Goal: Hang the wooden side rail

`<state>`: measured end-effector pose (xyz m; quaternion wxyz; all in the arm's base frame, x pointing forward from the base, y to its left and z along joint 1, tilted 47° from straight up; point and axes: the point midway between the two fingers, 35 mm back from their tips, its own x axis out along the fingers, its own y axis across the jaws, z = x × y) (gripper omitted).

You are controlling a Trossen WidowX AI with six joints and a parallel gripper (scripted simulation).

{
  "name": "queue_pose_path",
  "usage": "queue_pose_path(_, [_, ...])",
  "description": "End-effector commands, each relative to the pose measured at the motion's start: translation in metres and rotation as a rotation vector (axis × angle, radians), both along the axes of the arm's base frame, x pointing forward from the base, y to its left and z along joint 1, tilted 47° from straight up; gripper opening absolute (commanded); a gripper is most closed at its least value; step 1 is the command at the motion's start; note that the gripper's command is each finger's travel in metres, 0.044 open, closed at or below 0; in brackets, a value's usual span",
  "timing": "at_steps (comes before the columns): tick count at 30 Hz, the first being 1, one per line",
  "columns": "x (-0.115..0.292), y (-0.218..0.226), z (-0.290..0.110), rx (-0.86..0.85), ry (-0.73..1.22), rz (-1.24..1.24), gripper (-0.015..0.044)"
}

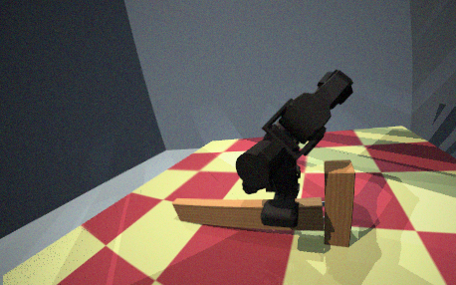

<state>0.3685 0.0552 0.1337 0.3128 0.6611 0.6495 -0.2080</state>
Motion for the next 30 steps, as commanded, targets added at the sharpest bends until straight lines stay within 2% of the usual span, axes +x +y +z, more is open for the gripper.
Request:
queue_pose_path(1, [0.0011,0.0001,0.0032,0.004,-0.005,-0.008,0.0000])
queue_pose_path(30, [0.0015,0.0036,0.0000,0.004,-0.005,-0.008,0.0000])
